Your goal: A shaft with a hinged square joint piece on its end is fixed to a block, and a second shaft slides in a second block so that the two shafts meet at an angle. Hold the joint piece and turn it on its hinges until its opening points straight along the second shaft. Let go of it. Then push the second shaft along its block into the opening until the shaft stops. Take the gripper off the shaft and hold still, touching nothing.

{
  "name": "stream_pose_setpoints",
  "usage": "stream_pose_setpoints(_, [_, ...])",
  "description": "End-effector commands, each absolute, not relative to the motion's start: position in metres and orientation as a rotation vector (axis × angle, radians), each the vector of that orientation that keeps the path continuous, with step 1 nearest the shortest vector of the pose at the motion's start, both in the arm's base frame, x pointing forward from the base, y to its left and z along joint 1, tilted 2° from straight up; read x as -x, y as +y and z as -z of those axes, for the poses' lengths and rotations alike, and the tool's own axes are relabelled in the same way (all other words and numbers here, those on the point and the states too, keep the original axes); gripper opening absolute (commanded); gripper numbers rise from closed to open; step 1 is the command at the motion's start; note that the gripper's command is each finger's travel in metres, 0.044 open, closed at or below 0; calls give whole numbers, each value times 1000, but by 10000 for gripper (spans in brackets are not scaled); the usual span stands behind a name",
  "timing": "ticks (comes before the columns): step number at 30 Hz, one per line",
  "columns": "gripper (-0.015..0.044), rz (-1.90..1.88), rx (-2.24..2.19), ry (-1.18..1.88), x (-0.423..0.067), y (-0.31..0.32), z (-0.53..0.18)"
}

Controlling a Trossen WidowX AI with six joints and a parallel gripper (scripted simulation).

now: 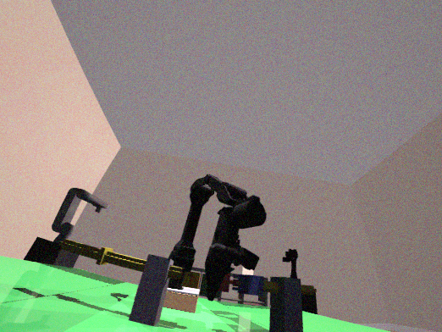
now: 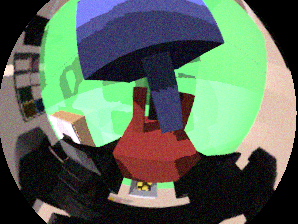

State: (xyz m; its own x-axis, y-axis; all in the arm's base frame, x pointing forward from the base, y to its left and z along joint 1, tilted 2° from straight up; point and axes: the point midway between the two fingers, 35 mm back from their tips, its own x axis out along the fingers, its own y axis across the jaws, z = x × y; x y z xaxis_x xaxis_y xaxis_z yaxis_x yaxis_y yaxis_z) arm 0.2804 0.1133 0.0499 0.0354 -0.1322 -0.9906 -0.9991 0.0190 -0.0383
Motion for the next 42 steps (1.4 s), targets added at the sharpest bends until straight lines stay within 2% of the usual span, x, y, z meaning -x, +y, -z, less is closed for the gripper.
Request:
stream_pose_setpoints(1, [79,-1102,1307,1287,-280,113,-50])
stream_pose_setpoints(4, [147,-1102,1307,1287,-280,113,-50])
stream_pose_setpoints(6, [147,-1102,1307,1287,-280,113,-50])
stream_pose_setpoints(17, [436,-1102,1307,1287,-280,113,-50])
stream_pose_setpoints(29, [440,-1113,1291,1275,-280,113,-51])
stream_pose_setpoints(42, [440,-1267,1035,1005,-279,108,-78])
